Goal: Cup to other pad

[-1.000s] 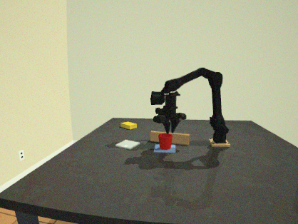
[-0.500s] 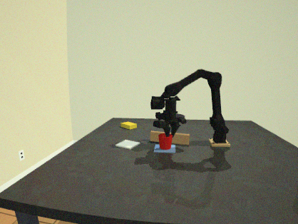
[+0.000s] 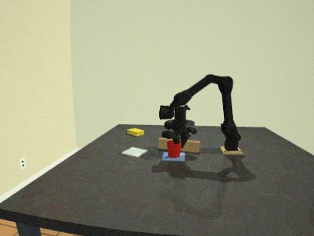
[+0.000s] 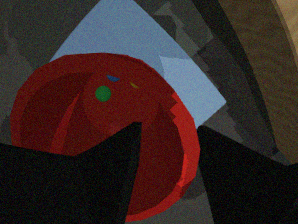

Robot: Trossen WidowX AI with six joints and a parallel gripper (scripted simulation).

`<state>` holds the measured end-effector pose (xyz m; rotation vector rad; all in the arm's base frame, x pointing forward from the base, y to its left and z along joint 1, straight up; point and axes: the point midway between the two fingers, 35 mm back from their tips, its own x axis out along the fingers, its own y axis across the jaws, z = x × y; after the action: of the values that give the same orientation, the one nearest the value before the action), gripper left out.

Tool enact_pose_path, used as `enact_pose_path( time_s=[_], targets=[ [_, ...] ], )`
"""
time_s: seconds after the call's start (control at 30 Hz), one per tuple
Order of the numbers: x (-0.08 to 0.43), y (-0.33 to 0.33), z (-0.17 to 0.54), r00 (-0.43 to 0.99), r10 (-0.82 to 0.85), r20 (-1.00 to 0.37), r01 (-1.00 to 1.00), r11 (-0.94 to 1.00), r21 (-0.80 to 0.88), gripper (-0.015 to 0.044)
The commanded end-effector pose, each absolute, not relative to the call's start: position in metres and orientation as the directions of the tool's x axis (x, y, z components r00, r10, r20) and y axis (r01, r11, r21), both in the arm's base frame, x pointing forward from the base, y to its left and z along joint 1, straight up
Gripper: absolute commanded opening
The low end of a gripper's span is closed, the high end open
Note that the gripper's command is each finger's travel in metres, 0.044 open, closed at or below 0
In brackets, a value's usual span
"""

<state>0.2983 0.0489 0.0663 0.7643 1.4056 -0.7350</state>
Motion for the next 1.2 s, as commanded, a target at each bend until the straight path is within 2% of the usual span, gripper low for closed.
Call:
enact_pose_path(
  time_s=[0.0,0.7,1.17],
  targets=[
    [0.298,0.049,0.066,0.035,0.002,-0.999,0.822,0.569,0.03,0.0141],
    [0.298,0.049,0.066,0.035,0.002,-0.999,0.822,0.569,0.03,0.0001],
    [0.3,0.049,0.095,0.034,0.003,-0.999,0.823,0.568,0.03,0.0]
  ],
)
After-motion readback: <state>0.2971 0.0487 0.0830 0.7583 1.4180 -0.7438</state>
